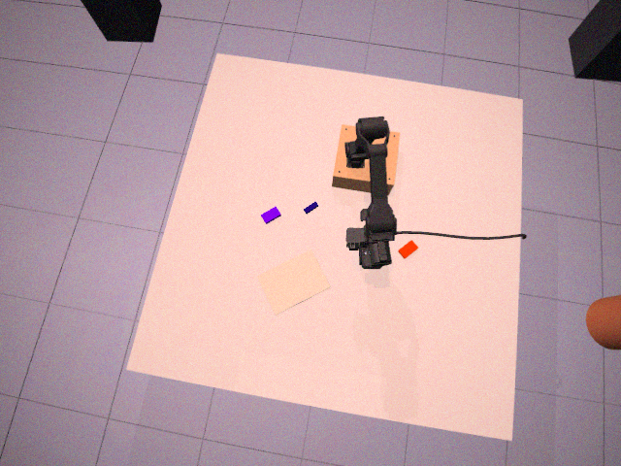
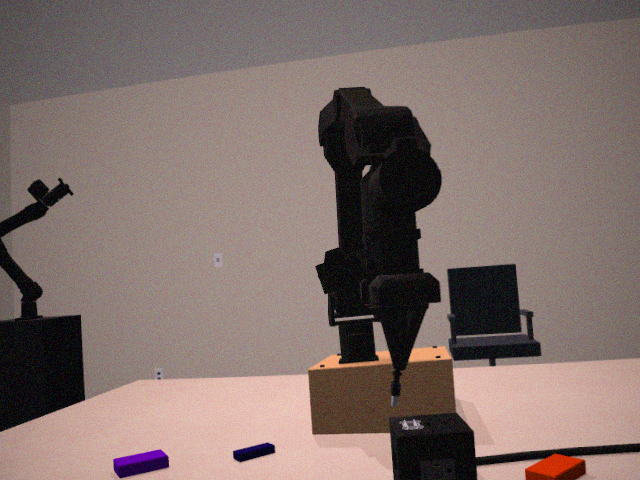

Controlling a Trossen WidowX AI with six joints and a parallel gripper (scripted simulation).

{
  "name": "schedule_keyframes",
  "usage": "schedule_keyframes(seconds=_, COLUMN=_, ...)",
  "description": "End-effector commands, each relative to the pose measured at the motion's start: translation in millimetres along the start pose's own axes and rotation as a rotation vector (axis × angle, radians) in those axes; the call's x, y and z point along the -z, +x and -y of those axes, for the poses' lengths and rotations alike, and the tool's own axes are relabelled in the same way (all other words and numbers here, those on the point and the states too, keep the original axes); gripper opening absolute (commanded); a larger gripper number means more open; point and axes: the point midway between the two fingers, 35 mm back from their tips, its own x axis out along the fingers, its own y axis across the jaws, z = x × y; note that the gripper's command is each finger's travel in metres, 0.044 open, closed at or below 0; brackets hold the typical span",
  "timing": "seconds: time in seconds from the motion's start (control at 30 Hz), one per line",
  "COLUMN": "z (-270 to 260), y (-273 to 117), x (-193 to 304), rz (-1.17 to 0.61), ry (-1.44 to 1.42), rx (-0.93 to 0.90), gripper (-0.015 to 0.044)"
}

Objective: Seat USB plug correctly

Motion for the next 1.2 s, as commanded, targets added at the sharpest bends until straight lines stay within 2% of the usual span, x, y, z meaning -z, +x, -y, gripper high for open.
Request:
schedule_keyframes(seconds=0.0, z=0.2, y=0.2, x=0.0, rz=0.0, ry=0.024, rx=0.001, gripper=0.0)
schedule_keyframes(seconds=1.17, z=-0.5, y=2.9, x=2.1, rz=-0.023, ry=0.017, rx=-0.001, gripper=0.0)
